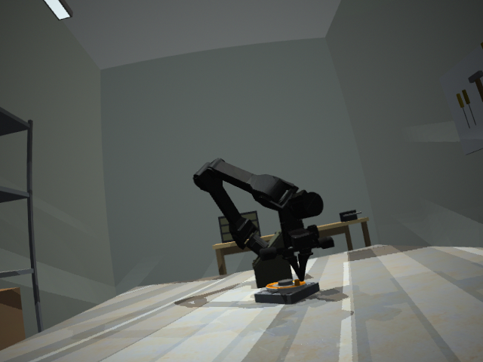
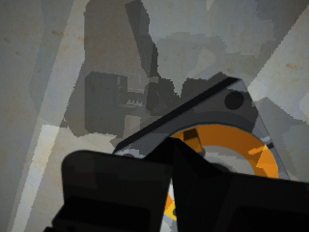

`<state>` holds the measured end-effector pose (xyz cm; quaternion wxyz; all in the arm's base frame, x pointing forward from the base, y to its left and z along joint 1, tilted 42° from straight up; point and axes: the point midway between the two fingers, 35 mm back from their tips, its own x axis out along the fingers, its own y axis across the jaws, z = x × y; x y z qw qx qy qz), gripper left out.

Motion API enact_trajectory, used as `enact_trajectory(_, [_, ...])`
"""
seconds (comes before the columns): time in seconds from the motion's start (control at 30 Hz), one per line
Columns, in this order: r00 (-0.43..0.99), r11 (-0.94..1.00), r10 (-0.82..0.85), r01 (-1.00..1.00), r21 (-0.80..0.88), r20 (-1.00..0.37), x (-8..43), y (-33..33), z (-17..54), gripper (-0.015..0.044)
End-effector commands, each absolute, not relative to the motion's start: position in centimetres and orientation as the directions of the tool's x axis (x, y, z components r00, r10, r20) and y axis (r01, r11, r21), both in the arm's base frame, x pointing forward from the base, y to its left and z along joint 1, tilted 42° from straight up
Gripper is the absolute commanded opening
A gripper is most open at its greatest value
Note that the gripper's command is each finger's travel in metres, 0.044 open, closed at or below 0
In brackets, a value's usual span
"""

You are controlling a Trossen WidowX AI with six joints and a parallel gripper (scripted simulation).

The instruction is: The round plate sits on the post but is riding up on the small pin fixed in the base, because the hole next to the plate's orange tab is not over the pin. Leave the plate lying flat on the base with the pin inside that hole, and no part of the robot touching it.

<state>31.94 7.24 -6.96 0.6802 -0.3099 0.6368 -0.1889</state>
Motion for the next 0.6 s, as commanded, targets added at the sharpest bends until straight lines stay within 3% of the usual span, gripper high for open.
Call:
enact_trajectory(0.0, [0.121,0.734,-0.654,-0.135,-0.665,-0.746,32.6,6.9,-6.5,0.0000])
enact_trajectory(0.57, [0.121,0.733,-0.655,-0.135,-0.666,-0.746,33.8,5.6,-4.9,0.0000])
